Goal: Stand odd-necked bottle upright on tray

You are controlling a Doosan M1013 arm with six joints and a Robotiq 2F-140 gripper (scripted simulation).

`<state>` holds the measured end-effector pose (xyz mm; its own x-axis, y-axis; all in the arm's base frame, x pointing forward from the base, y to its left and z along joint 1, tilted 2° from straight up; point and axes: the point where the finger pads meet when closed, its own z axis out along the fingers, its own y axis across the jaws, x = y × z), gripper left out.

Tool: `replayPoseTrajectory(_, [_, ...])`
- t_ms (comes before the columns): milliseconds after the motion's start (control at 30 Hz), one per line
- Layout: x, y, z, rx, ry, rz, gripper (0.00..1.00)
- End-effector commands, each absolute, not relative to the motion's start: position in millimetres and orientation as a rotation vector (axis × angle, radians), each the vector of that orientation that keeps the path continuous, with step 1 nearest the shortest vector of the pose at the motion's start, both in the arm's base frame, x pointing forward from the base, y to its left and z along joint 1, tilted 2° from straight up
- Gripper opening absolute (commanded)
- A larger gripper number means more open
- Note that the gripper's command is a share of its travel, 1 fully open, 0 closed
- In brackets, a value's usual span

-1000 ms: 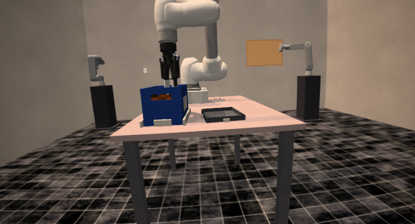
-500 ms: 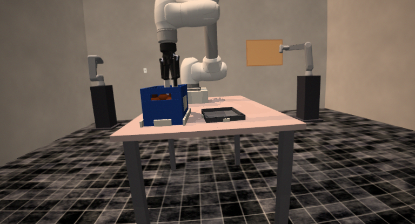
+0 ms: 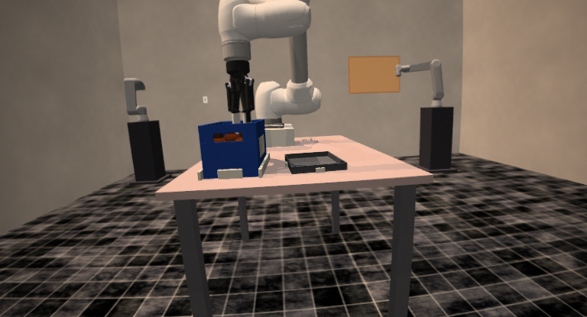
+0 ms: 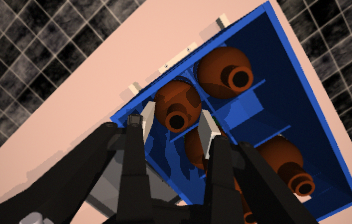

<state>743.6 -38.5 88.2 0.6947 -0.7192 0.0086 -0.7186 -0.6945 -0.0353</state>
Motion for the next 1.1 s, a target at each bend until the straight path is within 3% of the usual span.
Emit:
replayPoseTrajectory(0, [743.6, -38.5, 88.3, -2.865, 1.215, -0.034, 0.38])
replayPoseTrajectory(267, [743.6, -38.5, 88.3, -2.865, 1.215, -0.034, 0.38])
replayPoseTrajectory(300, [743.6, -38.5, 88.3, -2.865, 1.215, -0.034, 0.0])
replayPoseTrajectory(1067, [743.6, -38.5, 88.3, -2.865, 1.215, -0.034, 0.0])
